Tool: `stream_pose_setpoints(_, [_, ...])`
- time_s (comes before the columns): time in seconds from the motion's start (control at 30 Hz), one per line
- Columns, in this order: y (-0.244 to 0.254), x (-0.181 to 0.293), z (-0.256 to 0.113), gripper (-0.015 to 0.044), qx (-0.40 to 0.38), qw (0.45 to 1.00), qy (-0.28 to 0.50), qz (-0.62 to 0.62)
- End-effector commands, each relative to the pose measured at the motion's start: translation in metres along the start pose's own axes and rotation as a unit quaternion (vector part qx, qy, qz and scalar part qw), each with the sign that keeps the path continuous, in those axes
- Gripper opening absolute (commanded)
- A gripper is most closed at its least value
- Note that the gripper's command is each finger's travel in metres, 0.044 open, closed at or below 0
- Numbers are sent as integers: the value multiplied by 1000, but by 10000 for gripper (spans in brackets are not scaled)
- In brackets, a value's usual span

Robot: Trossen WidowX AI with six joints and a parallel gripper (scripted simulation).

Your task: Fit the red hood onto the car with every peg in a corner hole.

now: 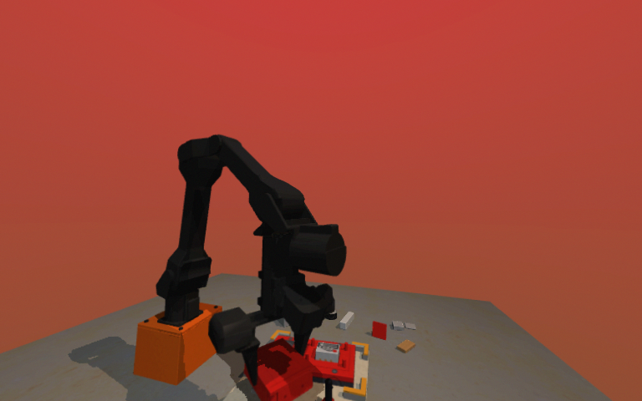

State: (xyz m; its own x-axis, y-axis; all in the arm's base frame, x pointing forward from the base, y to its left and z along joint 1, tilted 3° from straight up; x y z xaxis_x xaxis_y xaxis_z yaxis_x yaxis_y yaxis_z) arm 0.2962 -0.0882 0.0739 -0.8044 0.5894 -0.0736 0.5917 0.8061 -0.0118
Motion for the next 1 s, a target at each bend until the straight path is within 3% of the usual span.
stream_pose_setpoints(0.0, [21, 3, -1, 0, 1, 999, -2, -48])
stream_pose_setpoints(0.97, [148, 70, -5, 0, -5, 950, -3, -313])
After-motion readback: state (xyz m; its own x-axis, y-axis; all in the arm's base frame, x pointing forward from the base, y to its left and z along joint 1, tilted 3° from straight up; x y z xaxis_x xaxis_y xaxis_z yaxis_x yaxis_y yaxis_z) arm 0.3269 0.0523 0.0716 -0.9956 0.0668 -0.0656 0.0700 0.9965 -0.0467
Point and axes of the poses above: the point midway between the two fingers, 35 mm back from their tips, its own z axis out along the fingers, its own y axis across the jaws, x = y × z, the point moved 2 cm from there along -z, back along the fingers, and after that the axes turned 2 degrees about z, right-handed, at the moved point
